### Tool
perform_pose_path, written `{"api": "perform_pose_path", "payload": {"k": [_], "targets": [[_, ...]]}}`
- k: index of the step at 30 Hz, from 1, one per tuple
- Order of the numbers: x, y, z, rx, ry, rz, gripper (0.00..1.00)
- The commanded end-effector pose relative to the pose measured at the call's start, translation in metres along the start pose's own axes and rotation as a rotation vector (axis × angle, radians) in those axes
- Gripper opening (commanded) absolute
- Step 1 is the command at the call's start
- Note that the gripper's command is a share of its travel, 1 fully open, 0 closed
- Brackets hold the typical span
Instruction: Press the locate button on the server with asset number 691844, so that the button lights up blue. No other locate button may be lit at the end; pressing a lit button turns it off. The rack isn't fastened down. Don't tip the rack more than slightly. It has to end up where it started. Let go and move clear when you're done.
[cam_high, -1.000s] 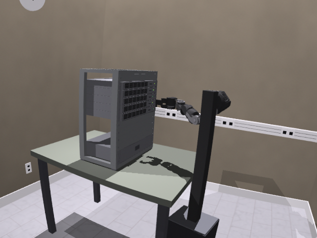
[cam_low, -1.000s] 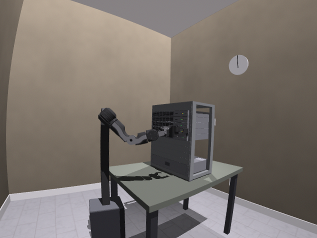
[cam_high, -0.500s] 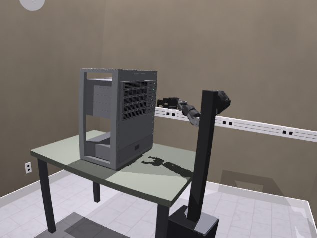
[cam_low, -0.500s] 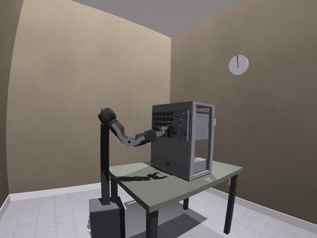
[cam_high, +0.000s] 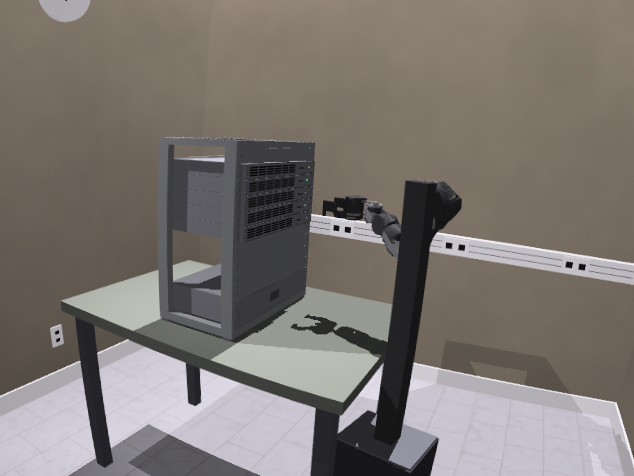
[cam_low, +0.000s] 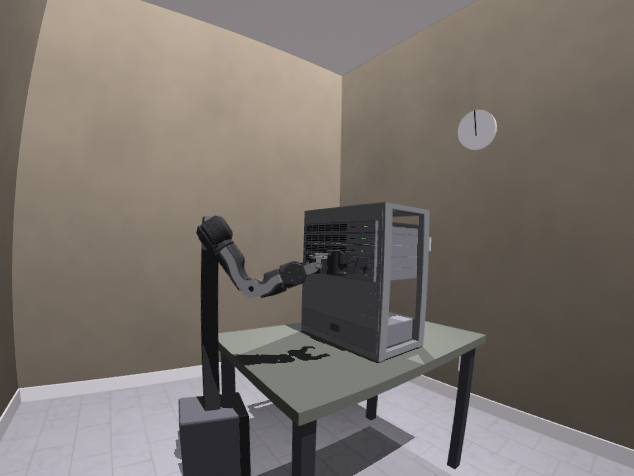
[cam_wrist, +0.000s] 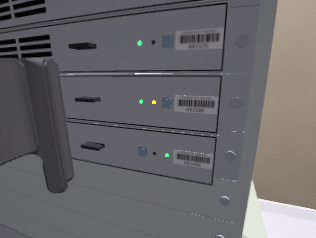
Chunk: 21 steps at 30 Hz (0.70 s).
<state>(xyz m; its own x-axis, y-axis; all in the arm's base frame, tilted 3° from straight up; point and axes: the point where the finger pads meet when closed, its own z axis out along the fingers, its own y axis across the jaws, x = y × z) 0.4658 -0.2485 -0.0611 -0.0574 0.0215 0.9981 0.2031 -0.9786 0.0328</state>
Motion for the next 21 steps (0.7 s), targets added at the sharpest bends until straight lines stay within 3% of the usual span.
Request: {"api": "perform_pose_path", "payload": {"k": [1,11,21], "targets": [[0.0,0.0,-0.002,0.006,-0.002,0.005,0.6],[0.002,0.0,-0.005,0.006,-0.002,0.005,0.6],[0.02,0.0,-0.004,0.006,-0.002,0.005,0.6]]}}
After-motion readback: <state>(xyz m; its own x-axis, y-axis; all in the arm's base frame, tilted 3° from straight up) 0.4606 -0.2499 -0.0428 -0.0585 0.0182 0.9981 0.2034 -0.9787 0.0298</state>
